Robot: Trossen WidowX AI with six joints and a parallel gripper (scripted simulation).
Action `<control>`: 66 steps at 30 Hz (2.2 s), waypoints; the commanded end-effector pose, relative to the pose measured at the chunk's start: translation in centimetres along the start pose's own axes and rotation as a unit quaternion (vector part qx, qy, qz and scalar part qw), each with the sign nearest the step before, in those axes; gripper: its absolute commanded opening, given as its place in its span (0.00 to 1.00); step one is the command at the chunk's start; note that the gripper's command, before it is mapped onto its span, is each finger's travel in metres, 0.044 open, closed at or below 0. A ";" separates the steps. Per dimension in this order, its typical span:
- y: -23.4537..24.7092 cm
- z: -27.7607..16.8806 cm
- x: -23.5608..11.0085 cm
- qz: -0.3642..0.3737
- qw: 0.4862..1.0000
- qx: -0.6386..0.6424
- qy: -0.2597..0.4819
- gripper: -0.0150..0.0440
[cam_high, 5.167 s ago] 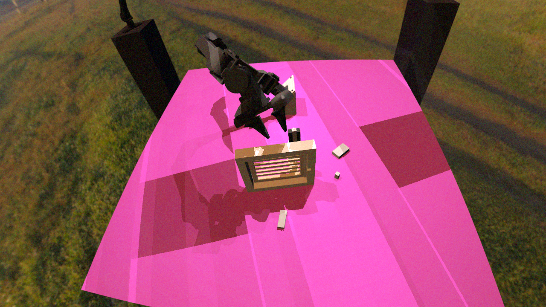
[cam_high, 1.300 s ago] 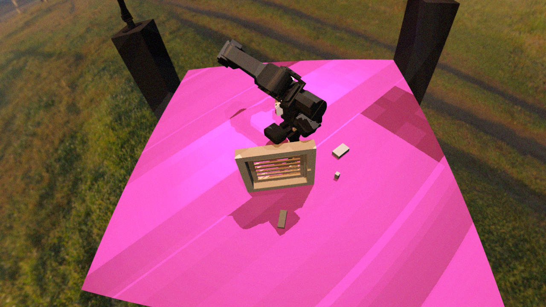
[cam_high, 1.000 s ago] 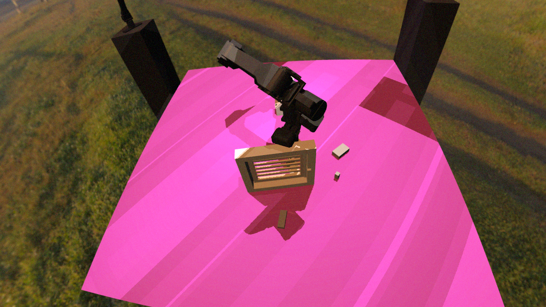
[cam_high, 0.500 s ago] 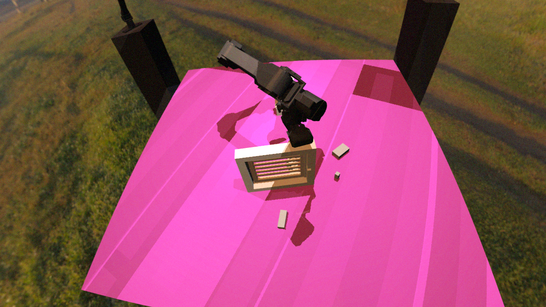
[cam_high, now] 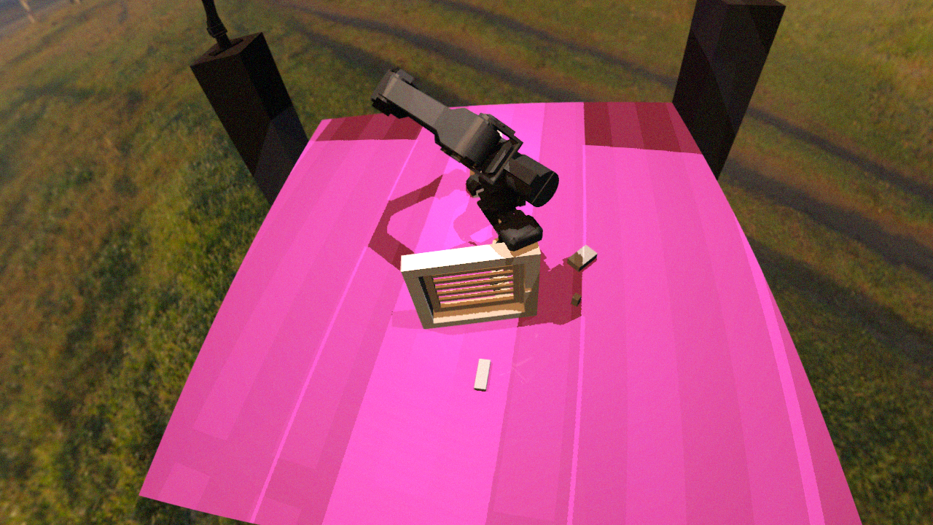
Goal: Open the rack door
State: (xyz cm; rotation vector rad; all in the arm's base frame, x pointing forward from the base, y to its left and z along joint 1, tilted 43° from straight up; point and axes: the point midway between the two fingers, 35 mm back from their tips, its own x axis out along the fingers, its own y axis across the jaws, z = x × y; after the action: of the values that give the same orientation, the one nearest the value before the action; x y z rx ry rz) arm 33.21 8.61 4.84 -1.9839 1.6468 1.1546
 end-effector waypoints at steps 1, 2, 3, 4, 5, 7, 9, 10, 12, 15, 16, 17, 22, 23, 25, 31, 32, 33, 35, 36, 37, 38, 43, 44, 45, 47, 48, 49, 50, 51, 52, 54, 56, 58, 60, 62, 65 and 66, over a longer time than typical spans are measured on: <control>0.0 -0.2 0.2 0.001 1.000 -0.010 0.004 0.48; 0.0 -0.2 0.2 0.001 1.000 -0.010 0.004 0.52; 0.0 -0.2 0.2 0.001 1.000 -0.010 0.004 0.56; 0.0 -0.2 0.2 0.001 1.000 -0.010 0.004 0.61; 0.0 -0.2 0.2 0.001 1.000 -0.010 0.004 0.65; 0.0 -0.2 0.2 0.001 1.000 -0.010 0.004 0.74; 0.0 -0.2 0.2 0.001 1.000 -0.006 0.004 0.76; 0.0 -0.2 0.2 0.001 1.000 0.007 0.004 0.76; 0.0 -0.2 0.2 0.000 0.999 0.052 0.004 0.76; 0.0 -0.2 0.2 0.000 0.992 0.126 0.004 0.76; 0.0 -0.2 0.2 0.000 0.989 0.150 0.004 0.76; 0.0 -0.2 0.2 0.000 0.985 0.175 0.004 0.76; 0.0 -0.2 0.2 -0.001 0.955 0.295 0.004 0.76; 0.0 -0.2 0.2 -0.001 0.948 0.319 0.004 0.76; 0.0 -0.2 0.2 -0.001 0.931 0.365 0.004 0.76; 0.0 -0.2 0.2 -0.002 0.866 0.499 0.004 0.76; 0.0 -0.2 0.2 -0.002 0.854 0.521 0.004 0.76; 0.0 -0.2 0.2 -0.002 0.841 0.542 0.004 0.76; 0.0 -0.2 0.2 -0.002 0.813 0.583 0.004 0.76; 0.0 -0.2 0.2 -0.002 0.798 0.602 0.004 0.76; 0.0 -0.2 0.2 -0.002 0.783 0.622 0.004 0.76; 0.0 -0.2 0.1 -0.002 0.767 0.641 0.003 0.76; 0.0 -0.2 0.2 -0.003 0.682 0.731 0.003 0.76; 0.0 -0.2 0.2 -0.003 0.664 0.748 0.003 0.76; 0.0 -0.2 0.2 -0.003 0.645 0.764 0.003 0.76; 0.0 -0.2 0.2 -0.003 0.607 0.795 0.003 0.76; 0.0 -0.2 0.2 -0.003 0.587 0.810 0.003 0.76; 0.0 -0.2 0.2 -0.003 0.566 0.824 0.003 0.76; 0.0 -0.2 0.2 -0.003 0.546 0.838 0.003 0.76; 0.0 -0.2 0.2 -0.003 0.525 0.851 0.003 0.76; 0.0 -0.2 0.2 -0.003 0.504 0.864 0.003 0.76; 0.0 -0.2 0.2 -0.003 0.460 0.888 0.002 0.76; 0.0 -0.2 0.2 -0.004 0.416 0.909 0.002 0.76; 0.0 -0.2 0.2 -0.004 0.370 0.929 0.002 0.76; 0.0 -0.2 0.2 -0.004 0.324 0.946 0.002 0.76; 0.0 -0.2 0.2 -0.004 0.276 0.961 0.002 0.76; 0.0 -0.2 0.2 -0.004 0.204 0.979 0.001 0.76; 0.0 -0.2 0.2 -0.004 0.180 0.984 0.001 0.76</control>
State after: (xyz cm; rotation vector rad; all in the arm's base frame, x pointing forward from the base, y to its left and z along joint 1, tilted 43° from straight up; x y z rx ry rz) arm 33.26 8.50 4.83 -0.1582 1.2530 -0.9300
